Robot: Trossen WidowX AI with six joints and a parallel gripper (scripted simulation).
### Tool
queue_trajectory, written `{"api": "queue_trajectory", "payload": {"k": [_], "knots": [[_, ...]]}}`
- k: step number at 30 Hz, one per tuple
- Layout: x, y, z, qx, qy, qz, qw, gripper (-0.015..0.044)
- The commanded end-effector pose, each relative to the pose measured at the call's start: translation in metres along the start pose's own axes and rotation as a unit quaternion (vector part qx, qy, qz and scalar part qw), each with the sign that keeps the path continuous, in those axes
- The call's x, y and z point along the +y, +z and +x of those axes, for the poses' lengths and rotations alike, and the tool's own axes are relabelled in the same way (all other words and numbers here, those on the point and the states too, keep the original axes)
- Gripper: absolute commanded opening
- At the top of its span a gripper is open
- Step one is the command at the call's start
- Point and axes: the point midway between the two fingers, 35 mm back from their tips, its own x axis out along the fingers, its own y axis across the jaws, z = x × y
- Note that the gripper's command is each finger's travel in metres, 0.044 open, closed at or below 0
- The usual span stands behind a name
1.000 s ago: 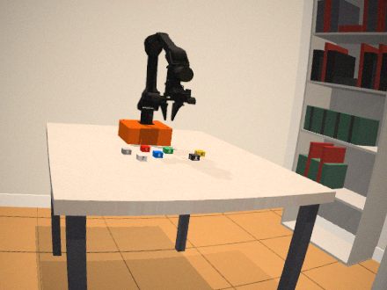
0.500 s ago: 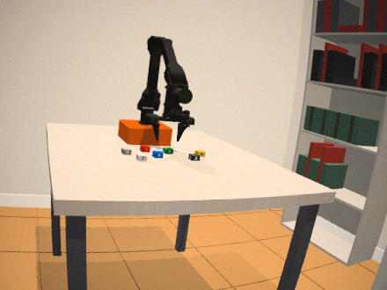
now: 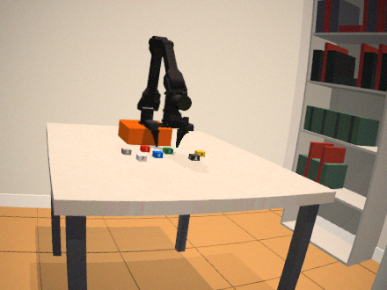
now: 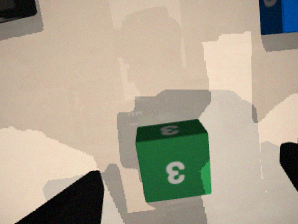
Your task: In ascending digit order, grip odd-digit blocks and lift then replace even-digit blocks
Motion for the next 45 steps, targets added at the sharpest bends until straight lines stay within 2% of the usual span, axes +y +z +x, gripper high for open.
{"api": "queue_trajectory", "payload": {"k": [1,6,17,32,42,45], "knots": [[-0.0009,-0.0024,0.0085,0.004,-0.003,0.002,1.000,0.0400],[-0.0010,-0.0029,0.0139,0.004,-0.003,0.002,1.000,0.0400],[-0.0010,-0.0029,0.0139,0.004,-0.003,0.002,1.000,0.0120],[-0.0010,-0.0029,0.0139,0.004,-0.003,0.002,1.000,0.0120],[-0.0010,-0.0029,0.0139,0.004,-0.003,0.002,1.000,0.0383],[-0.0010,-0.0029,0.0139,0.004,-0.003,0.002,1.000,0.0400]]}}
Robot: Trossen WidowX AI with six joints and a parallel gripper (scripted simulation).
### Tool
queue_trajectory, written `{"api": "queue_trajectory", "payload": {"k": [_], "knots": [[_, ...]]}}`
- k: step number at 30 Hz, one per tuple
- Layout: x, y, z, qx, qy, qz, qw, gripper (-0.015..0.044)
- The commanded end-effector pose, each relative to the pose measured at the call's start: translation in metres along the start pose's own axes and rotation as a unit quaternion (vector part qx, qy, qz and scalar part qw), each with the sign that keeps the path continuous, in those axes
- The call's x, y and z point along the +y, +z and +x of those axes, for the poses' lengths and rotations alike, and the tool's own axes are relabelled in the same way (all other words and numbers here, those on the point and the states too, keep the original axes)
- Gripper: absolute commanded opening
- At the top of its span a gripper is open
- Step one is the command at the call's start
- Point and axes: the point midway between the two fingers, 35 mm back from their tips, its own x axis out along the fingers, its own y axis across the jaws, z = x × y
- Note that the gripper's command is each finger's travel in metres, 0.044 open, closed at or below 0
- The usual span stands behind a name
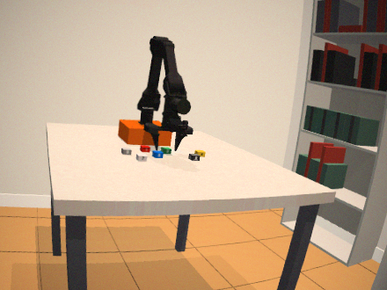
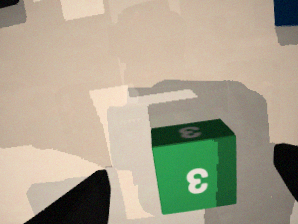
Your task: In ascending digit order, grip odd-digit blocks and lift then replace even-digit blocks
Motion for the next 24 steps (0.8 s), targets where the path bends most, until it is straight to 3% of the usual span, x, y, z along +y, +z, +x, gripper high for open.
{"api": "queue_trajectory", "payload": {"k": [1,6,10,12,17,20,24], "knots": [[-0.001,0.000,0.000,0.000,-0.002,0.001,1.000,0.0400],[0.000,0.000,-0.034,0.000,-0.002,0.001,1.000,0.0400],[0.000,0.000,-0.036,0.000,-0.002,0.001,1.000,0.0400],[0.000,0.002,-0.046,0.000,-0.002,0.001,1.000,0.0348],[0.000,0.001,-0.115,-0.001,-0.002,0.001,1.000,0.0216],[0.000,0.001,-0.117,-0.001,-0.002,0.001,1.000,0.0138],[0.000,0.001,-0.117,-0.001,-0.002,0.001,1.000,0.0120]]}}
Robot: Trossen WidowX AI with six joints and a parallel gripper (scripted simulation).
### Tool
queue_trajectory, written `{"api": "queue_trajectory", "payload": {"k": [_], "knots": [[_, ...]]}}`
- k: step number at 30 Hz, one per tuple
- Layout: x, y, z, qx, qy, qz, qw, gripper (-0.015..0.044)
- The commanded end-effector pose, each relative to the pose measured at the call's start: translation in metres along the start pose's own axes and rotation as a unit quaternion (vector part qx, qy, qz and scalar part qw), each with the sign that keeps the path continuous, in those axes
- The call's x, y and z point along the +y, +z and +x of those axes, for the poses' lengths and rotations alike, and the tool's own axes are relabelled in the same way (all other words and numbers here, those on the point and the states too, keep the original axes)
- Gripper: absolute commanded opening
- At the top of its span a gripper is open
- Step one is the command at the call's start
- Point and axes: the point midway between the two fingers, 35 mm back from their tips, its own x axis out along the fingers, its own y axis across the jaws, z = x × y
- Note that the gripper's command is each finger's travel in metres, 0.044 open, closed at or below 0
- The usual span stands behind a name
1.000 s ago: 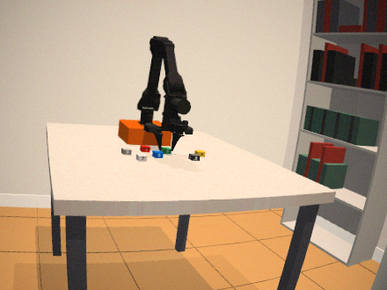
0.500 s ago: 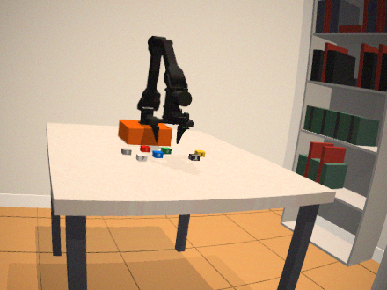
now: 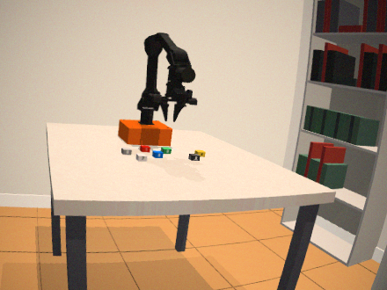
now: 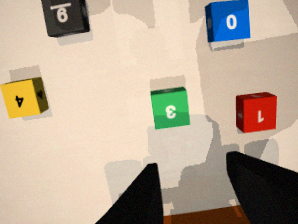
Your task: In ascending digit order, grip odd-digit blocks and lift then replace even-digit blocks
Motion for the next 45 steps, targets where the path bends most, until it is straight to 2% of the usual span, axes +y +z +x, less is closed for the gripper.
{"api": "queue_trajectory", "payload": {"k": [1,9,19,25,27,32,36,45], "knots": [[-0.001,-0.003,-0.002,0.005,-0.003,0.003,1.000,0.0120],[0.007,0.001,-0.002,0.004,-0.004,-0.002,1.000,0.0120],[0.109,0.022,-0.002,0.003,0.001,-0.003,1.000,0.0120],[0.124,0.022,-0.003,0.005,0.003,0.003,1.000,0.0120],[0.125,0.023,0.008,0.005,0.003,0.003,1.000,0.0172],[0.125,0.021,0.076,0.005,0.003,0.003,1.000,0.0304],[0.125,0.021,0.078,0.005,0.003,0.003,1.000,0.0400],[0.125,0.021,0.090,0.005,0.003,0.003,1.000,0.0400]]}}
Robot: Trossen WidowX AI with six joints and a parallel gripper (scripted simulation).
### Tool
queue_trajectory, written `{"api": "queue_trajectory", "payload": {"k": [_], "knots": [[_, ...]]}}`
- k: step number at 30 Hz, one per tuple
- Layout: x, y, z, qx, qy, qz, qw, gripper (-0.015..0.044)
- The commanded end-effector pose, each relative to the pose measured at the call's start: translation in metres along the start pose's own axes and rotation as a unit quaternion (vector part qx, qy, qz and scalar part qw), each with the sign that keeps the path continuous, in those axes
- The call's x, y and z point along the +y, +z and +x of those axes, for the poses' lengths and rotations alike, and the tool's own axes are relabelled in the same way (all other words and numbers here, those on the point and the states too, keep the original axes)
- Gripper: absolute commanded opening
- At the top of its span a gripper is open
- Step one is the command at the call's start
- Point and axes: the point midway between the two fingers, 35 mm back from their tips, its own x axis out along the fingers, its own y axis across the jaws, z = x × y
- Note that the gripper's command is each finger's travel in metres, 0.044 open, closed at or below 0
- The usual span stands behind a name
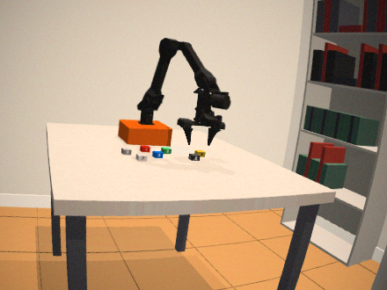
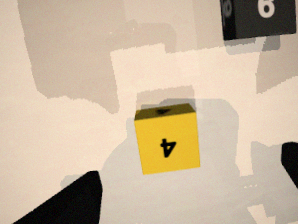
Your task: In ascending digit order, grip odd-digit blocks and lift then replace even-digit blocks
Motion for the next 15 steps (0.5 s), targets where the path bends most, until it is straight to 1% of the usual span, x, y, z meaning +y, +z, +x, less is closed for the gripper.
{"api": "queue_trajectory", "payload": {"k": [1,15], "knots": [[-0.001,-0.003,0.010,0.006,-0.001,0.002,1.000,0.0400],[-0.001,-0.004,0.032,0.006,-0.001,0.002,1.000,0.0400]]}}
